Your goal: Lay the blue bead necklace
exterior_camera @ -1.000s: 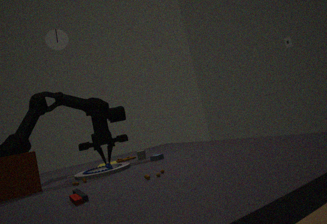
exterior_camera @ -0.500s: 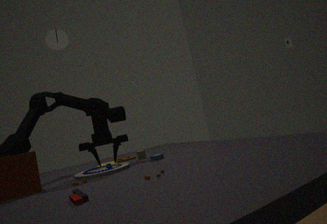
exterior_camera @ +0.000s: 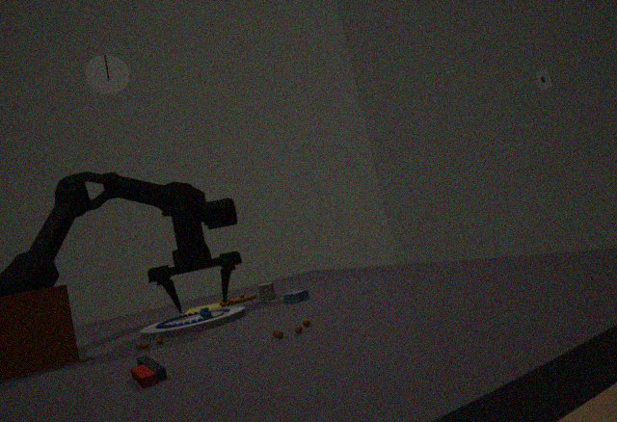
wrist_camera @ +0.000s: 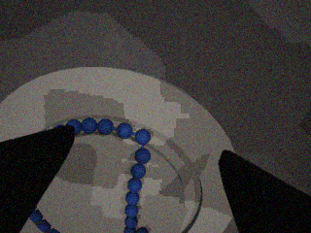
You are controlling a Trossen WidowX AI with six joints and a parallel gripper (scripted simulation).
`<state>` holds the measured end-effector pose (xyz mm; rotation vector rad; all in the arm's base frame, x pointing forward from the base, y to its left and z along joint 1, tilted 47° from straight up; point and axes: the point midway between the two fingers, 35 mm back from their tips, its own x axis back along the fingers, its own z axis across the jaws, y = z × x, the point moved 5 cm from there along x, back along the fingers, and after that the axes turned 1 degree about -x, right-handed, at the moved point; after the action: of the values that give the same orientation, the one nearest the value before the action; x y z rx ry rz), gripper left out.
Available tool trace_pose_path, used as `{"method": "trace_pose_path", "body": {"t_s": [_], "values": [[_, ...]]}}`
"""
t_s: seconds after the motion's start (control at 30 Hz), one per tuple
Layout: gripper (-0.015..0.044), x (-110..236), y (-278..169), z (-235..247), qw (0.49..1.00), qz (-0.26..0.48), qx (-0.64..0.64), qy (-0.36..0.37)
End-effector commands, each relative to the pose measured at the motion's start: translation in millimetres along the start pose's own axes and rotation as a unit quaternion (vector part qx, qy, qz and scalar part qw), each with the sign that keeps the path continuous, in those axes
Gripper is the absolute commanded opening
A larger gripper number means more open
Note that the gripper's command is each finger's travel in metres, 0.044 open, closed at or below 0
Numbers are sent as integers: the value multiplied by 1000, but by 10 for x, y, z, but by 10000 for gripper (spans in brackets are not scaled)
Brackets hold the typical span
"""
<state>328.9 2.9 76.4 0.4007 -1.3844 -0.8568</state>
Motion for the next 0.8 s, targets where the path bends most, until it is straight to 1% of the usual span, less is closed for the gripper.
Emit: {"method": "trace_pose_path", "body": {"t_s": [0.0,0.5,0.57,0.7,0.77], "values": [[440,6,4,2,1000,0,2,0],[440,6,4,2,1000,0,2,0],[387,46,-12,2,1000,0,4,0],[282,279,-97,17,1000,1,16,0],[230,319,-111,21,1000,1,18,0]]}}
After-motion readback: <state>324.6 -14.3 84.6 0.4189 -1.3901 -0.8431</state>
